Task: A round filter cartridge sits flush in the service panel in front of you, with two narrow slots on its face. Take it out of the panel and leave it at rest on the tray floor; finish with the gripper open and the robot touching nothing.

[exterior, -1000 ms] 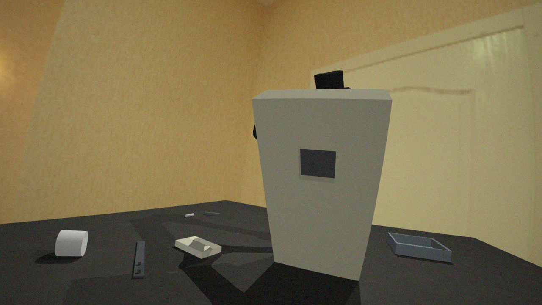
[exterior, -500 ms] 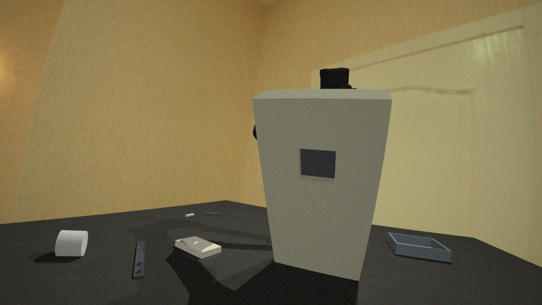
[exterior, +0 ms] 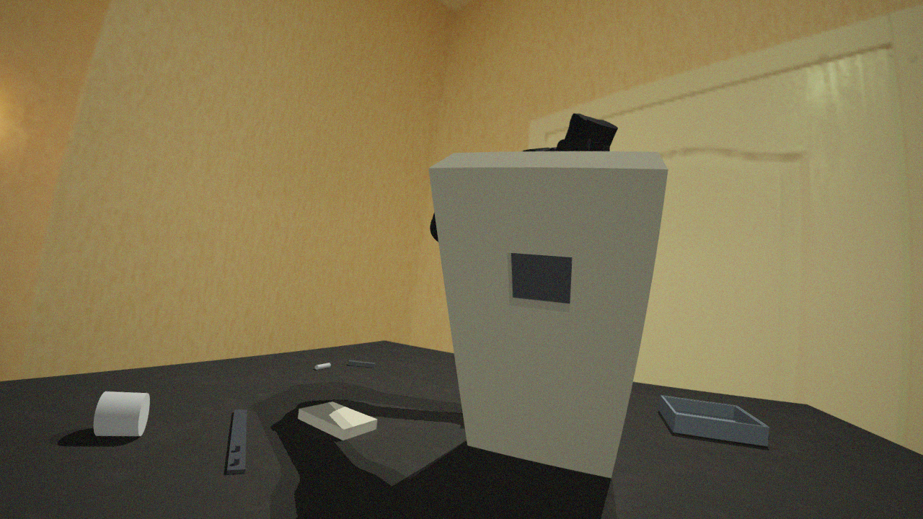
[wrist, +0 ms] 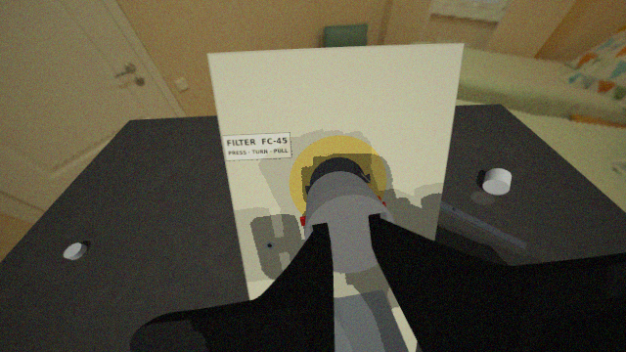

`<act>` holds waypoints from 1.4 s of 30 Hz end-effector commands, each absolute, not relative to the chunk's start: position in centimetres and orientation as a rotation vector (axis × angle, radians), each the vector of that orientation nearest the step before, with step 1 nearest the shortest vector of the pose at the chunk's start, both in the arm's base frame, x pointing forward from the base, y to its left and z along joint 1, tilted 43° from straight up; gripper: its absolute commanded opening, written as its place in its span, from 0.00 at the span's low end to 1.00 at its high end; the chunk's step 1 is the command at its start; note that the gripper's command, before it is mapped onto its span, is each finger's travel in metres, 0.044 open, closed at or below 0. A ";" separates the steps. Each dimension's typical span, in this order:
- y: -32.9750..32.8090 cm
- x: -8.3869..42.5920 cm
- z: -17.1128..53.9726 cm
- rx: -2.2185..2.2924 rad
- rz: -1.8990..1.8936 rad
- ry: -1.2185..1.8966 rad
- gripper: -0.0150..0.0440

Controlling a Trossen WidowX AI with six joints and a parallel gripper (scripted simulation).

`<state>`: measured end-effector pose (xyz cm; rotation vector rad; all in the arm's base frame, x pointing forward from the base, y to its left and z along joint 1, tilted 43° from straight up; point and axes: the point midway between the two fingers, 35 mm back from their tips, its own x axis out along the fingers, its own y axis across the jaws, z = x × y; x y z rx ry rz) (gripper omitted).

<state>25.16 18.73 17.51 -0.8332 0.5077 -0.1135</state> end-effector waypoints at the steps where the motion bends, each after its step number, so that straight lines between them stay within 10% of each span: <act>1: 18.5 24.9 17.6 -0.825 -0.118 0.499 0.25; 42: 14.9 22.9 13.8 -0.826 -0.118 0.500 0.44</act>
